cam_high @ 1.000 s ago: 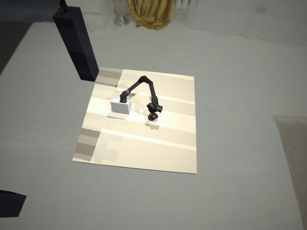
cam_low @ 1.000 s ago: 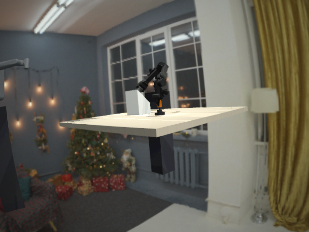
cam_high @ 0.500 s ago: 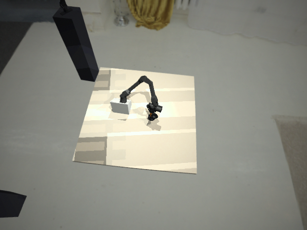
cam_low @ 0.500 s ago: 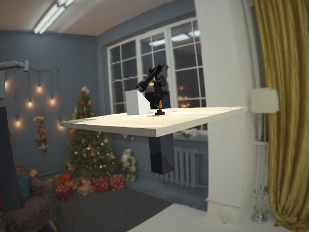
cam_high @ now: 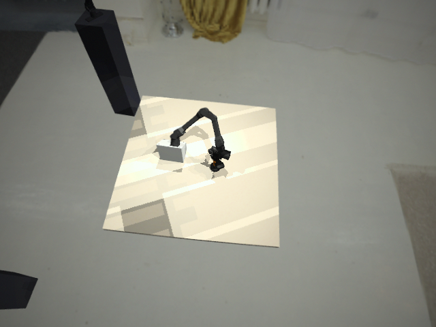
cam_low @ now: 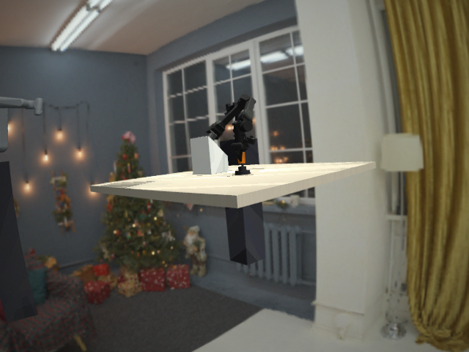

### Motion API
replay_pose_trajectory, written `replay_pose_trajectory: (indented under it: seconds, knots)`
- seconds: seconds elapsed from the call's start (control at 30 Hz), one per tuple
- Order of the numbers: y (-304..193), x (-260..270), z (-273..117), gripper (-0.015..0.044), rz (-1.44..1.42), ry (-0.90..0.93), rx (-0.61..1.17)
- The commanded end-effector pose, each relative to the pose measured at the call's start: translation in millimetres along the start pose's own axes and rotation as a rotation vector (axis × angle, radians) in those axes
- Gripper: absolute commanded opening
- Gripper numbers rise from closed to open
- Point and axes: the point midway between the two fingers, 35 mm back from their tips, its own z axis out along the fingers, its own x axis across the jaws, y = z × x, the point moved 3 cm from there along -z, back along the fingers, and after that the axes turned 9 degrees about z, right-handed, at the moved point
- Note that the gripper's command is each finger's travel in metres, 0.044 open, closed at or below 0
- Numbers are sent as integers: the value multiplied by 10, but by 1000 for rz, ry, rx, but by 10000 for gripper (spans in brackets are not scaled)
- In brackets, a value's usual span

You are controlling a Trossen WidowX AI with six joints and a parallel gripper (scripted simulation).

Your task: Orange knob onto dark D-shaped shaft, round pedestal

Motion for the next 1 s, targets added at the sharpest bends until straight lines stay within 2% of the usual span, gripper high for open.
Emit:
replay_pose_trajectory:
  seconds: [0.0, 0.13, 0.33, 0.97]
  knots:
    - [11, -11, -32, 0, -4, 0, -2]
    - [14, -12, -41, 0, -30, 0, -2]
    - [11, -12, -33, 0, -213, 0, -2]
    - [2, 2, 2, 0, -213, 0, -2]
